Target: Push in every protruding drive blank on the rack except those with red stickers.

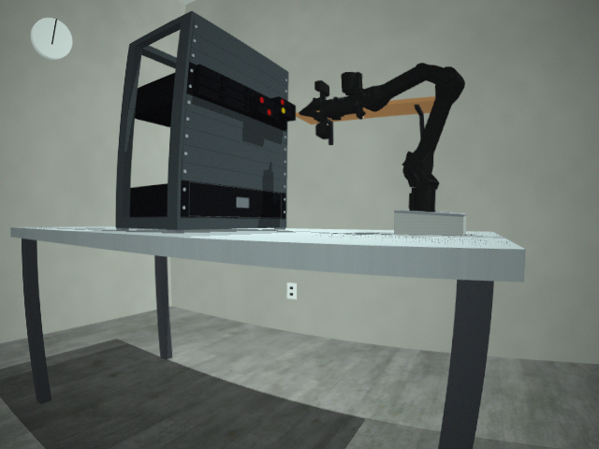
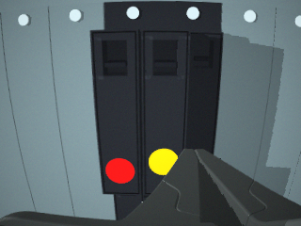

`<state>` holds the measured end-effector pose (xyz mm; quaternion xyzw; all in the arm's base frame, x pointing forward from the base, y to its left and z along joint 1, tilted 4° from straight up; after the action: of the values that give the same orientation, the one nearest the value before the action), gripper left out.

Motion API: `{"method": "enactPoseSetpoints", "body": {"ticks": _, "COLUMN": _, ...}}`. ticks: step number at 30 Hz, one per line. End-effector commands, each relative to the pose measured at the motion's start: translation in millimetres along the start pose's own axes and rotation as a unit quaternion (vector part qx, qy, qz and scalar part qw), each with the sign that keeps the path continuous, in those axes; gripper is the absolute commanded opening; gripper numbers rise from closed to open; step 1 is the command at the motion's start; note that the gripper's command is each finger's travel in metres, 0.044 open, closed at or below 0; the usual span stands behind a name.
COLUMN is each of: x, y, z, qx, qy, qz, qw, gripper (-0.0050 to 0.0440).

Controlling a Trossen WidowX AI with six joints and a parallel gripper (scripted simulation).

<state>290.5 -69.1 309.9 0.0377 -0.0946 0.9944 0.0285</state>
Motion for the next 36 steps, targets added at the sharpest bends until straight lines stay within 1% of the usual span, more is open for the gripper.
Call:
{"method": "enactPoseSetpoints", "body": {"ticks": 1, "x": 0, "y": -2, "z": 8, "qx": 0.004, "qy": 0.012, "qz": 0.003, "qw": 1.000, "gripper": 0.0000}}
{"method": "enactPoseSetpoints", "body": {"ticks": 3, "x": -6, "y": -2, "z": 9, "qx": 0.004, "qy": 0.012, "qz": 0.003, "qw": 1.000, "gripper": 0.0000}}
{"method": "enactPoseSetpoints", "body": {"ticks": 8, "x": -30, "y": -2, "z": 9, "qx": 0.004, "qy": 0.012, "qz": 0.003, "qw": 1.000, "gripper": 0.0000}}
{"method": "enactPoseSetpoints", "body": {"ticks": 10, "x": -36, "y": -2, "z": 9, "qx": 0.004, "qy": 0.012, "qz": 0.003, "qw": 1.000, "gripper": 0.0000}}
{"method": "enactPoseSetpoints", "body": {"ticks": 36, "x": -37, "y": -2, "z": 9, "qx": 0.004, "qy": 0.012, "qz": 0.003, "qw": 1.000, "gripper": 0.0000}}
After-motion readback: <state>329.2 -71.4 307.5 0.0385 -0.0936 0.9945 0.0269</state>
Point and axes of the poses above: the point midway between the two fingers, 35 mm back from their tips, its own x axis back along the fingers, its own z axis across the jaws, y = z × x, the point moved 9 cm from there along x, back along the fingers, and after that the axes turned 8 degrees about -x, right-handed, at the moved point
